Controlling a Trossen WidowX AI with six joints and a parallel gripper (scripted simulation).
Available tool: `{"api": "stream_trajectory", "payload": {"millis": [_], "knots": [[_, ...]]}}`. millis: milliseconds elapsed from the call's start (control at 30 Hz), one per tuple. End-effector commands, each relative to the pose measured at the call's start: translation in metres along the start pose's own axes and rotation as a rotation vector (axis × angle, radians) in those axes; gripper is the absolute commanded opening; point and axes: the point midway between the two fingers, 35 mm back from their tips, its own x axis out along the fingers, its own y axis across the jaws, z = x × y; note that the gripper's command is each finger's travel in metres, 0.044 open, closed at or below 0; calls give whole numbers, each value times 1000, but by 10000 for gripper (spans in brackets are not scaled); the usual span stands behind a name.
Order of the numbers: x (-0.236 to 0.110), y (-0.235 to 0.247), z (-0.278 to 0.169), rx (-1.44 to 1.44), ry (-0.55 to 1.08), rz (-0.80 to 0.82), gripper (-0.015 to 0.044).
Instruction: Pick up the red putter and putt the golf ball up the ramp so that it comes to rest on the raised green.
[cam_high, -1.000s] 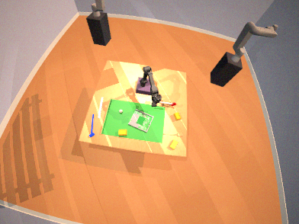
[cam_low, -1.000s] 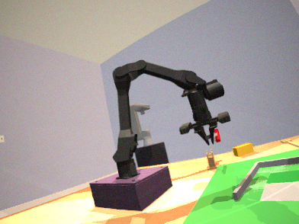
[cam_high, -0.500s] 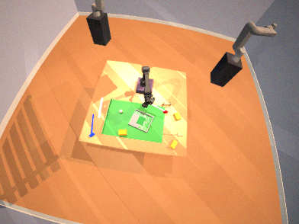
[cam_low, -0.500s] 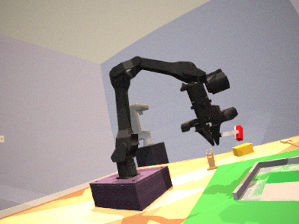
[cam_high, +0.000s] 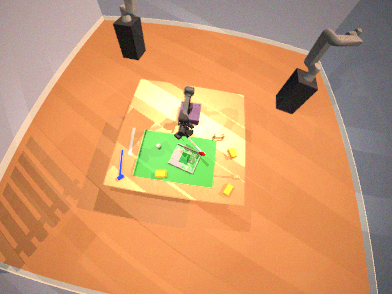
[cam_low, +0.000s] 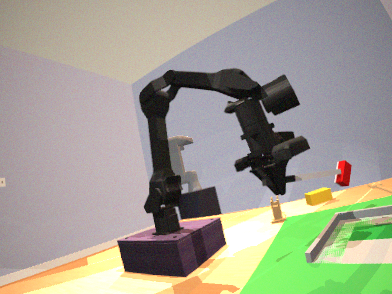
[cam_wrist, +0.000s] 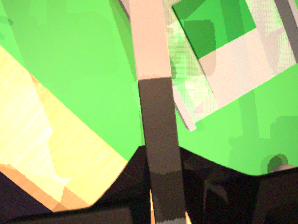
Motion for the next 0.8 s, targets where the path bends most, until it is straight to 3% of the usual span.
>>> {"api": "stream_trajectory", "payload": {"millis": [0, 767], "knots": [[-5, -12, -17, 102, 6, -16, 0], [-29, -53, -131, 644, 67, -77, 0]]}}
